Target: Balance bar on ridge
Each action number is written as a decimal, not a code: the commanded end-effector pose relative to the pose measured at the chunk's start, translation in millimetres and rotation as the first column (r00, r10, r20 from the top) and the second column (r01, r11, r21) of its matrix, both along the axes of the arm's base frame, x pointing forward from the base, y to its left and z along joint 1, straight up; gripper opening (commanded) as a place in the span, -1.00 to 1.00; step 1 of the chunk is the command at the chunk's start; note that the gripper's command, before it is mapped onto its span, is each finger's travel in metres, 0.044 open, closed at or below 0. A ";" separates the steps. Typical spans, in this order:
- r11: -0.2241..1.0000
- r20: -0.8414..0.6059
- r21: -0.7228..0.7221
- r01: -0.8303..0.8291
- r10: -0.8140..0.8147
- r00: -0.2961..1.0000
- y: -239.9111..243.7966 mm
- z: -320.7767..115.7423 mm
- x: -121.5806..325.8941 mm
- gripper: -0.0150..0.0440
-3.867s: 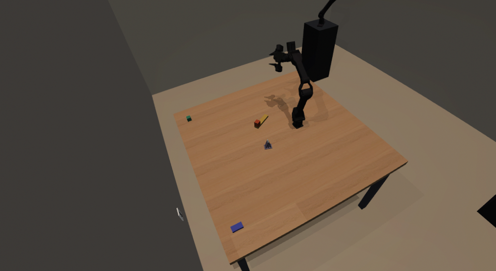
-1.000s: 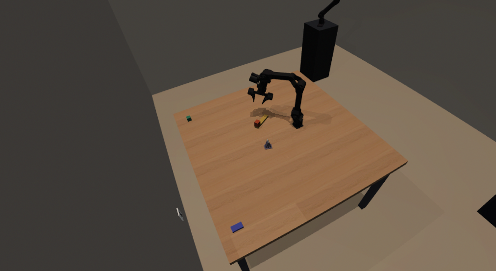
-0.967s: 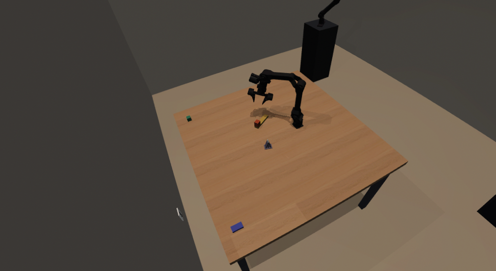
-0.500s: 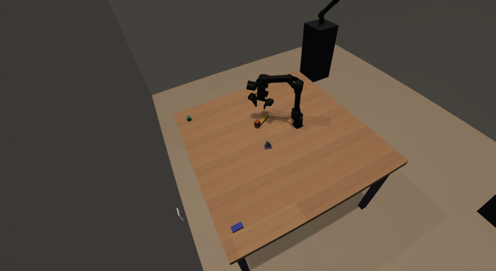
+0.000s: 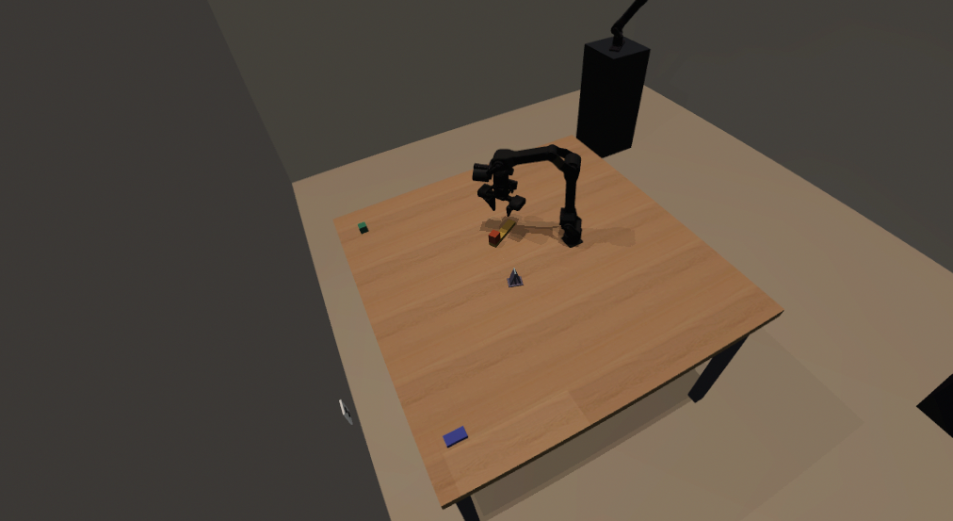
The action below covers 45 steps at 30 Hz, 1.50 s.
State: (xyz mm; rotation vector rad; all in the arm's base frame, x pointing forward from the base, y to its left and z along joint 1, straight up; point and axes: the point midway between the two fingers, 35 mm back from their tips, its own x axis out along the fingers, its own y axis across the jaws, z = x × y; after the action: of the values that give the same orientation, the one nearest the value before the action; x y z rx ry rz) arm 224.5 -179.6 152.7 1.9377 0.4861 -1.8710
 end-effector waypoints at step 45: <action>1.000 -0.018 0.009 0.007 -0.007 1.000 0.5 -104.4 -1.7 0.58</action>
State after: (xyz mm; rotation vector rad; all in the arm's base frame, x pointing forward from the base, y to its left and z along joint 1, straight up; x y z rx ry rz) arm 224.2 -179.3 49.8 1.9341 0.4988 -1.8861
